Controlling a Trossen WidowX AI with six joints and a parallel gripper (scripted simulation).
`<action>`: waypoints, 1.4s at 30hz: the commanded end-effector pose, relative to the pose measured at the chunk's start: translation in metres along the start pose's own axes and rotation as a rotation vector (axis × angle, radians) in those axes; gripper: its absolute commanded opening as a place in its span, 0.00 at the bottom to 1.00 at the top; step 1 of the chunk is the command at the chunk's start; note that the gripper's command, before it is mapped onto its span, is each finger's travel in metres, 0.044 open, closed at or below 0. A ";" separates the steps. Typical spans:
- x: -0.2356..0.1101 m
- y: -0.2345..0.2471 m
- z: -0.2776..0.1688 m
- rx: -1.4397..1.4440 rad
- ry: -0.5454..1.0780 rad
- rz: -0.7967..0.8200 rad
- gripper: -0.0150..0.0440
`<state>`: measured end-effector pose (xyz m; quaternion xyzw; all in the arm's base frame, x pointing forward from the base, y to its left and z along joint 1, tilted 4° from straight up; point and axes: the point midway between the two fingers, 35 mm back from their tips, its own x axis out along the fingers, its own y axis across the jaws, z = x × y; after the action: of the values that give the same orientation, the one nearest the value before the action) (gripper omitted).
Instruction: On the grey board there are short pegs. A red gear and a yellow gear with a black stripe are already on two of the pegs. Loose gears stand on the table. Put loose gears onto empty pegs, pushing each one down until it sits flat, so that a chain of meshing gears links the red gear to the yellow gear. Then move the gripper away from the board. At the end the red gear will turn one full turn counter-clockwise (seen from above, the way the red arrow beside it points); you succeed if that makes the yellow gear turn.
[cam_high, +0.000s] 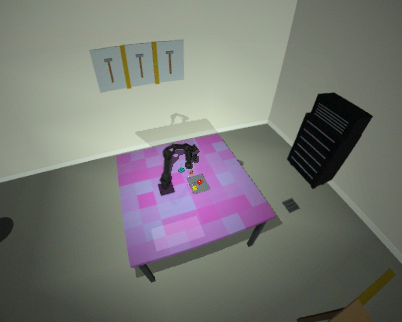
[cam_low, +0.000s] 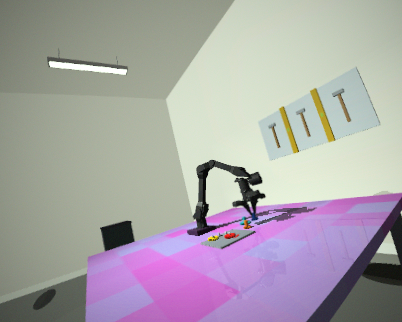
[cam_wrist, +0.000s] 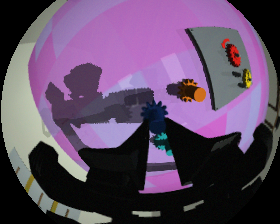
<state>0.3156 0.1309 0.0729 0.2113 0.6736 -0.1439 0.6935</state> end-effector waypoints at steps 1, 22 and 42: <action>-0.010 0.002 0.002 -0.002 -0.006 0.002 0.25; -0.057 0.003 0.001 0.000 0.009 -0.005 0.25; -0.101 -0.003 -0.004 0.016 0.023 -0.022 0.25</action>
<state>0.3067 0.1220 0.1655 0.2080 0.6831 -0.1552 0.6827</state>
